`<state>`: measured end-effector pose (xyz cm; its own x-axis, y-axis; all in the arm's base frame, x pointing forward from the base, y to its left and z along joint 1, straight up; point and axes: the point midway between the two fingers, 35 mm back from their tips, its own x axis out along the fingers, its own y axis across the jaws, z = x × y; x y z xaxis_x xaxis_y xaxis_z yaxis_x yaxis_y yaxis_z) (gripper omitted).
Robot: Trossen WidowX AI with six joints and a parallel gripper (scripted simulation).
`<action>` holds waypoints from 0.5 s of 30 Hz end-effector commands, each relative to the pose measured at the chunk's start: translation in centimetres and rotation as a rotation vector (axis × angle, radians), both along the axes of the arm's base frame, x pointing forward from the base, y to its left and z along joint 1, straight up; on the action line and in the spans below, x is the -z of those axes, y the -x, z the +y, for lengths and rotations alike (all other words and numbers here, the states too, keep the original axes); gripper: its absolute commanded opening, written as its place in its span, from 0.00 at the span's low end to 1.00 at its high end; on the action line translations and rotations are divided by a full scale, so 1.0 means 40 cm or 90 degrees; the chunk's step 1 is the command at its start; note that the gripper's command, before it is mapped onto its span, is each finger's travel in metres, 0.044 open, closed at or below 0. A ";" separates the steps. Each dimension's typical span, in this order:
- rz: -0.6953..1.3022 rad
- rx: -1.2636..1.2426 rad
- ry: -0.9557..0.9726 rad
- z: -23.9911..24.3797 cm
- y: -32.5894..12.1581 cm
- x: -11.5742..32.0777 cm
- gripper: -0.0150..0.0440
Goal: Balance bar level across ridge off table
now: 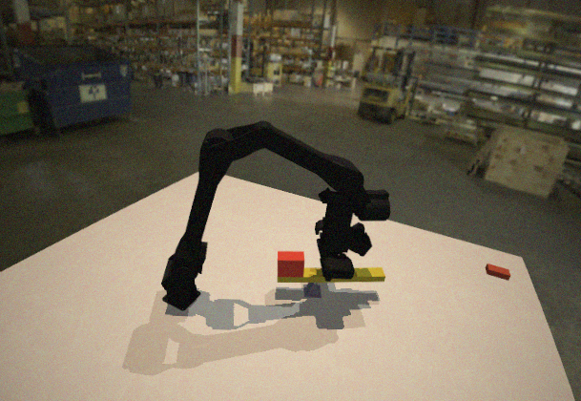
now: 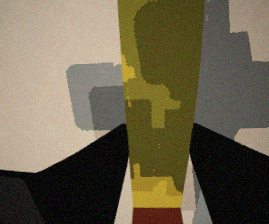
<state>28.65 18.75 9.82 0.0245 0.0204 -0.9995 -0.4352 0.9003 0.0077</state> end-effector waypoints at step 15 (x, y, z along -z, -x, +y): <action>-0.003 0.003 0.001 -0.001 -0.002 0.003 0.25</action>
